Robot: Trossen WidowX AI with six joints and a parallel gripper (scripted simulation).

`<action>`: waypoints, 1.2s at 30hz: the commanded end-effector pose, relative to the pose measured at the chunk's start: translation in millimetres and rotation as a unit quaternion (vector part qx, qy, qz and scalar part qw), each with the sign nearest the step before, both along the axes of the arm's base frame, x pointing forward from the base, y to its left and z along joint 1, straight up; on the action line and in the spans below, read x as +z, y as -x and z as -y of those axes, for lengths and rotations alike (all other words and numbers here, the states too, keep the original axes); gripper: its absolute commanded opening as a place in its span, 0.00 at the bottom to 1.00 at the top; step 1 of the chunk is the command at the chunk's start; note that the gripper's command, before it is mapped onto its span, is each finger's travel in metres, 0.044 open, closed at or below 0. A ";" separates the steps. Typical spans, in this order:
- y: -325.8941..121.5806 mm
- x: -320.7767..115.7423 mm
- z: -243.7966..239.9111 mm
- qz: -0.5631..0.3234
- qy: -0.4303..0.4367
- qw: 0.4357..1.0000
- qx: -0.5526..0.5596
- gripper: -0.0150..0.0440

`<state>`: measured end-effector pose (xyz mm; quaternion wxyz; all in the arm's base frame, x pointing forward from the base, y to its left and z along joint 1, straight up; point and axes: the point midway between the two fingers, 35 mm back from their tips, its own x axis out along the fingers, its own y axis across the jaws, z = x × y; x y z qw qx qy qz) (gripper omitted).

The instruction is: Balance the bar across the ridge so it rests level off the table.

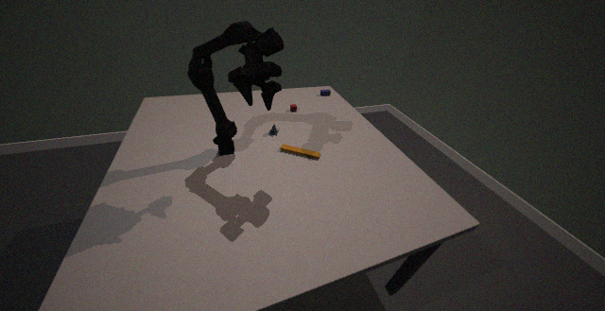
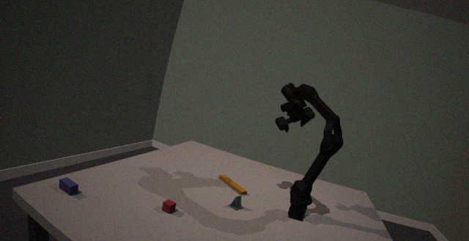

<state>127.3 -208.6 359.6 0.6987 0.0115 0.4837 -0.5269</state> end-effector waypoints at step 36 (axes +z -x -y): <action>-182.5 -240.2 -121.7 -0.025 -0.387 0.914 0.119 0.79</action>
